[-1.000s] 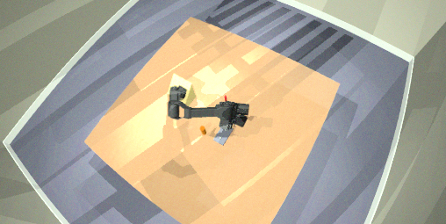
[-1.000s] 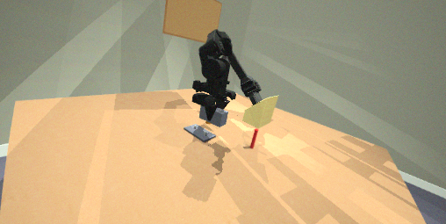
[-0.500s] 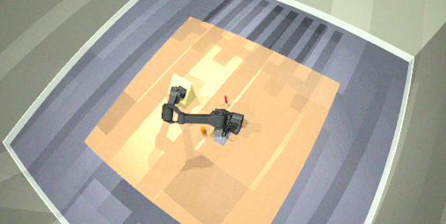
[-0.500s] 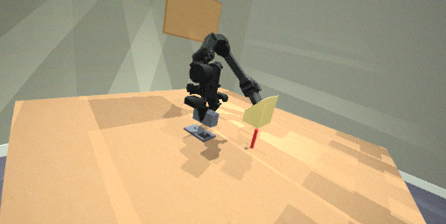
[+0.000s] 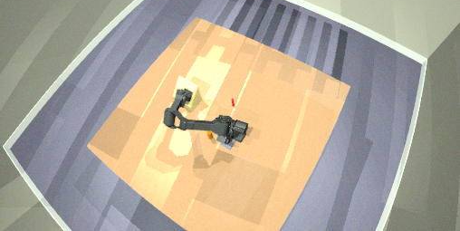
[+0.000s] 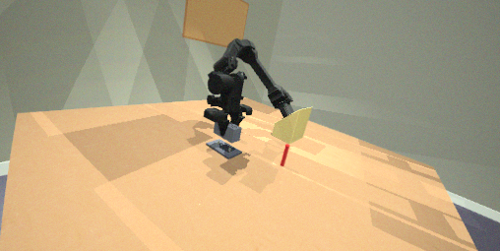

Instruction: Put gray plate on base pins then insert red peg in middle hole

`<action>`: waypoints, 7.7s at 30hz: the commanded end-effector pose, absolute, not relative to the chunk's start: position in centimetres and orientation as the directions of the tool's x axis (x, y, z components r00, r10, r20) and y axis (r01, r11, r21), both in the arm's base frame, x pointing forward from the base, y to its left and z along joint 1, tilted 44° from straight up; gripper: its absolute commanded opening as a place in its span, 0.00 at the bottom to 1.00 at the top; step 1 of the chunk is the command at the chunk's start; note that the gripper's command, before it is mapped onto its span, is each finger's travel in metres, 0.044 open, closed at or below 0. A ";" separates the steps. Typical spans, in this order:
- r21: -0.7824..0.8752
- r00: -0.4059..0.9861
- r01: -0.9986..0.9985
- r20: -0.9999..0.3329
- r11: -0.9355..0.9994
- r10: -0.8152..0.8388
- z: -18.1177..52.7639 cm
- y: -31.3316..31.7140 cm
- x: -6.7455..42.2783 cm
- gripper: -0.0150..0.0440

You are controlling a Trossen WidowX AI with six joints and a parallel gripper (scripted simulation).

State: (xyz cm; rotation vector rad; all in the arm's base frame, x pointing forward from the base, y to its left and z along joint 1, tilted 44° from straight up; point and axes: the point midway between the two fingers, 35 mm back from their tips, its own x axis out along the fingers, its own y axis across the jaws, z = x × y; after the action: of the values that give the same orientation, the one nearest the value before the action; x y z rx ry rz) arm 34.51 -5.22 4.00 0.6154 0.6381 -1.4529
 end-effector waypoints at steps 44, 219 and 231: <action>-0.002 0.022 0.999 -0.717 0.033 -0.697 2.6 -7.1 34.6 0.25; -0.301 0.020 0.889 -0.728 0.345 -0.685 -9.7 8.7 24.4 0.25; -0.301 0.019 0.889 -0.730 0.347 -0.683 -7.1 11.4 24.6 0.25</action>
State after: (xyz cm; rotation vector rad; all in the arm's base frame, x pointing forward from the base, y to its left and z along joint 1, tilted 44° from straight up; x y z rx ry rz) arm 24.41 10.39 -8.05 0.2508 0.9415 -1.2447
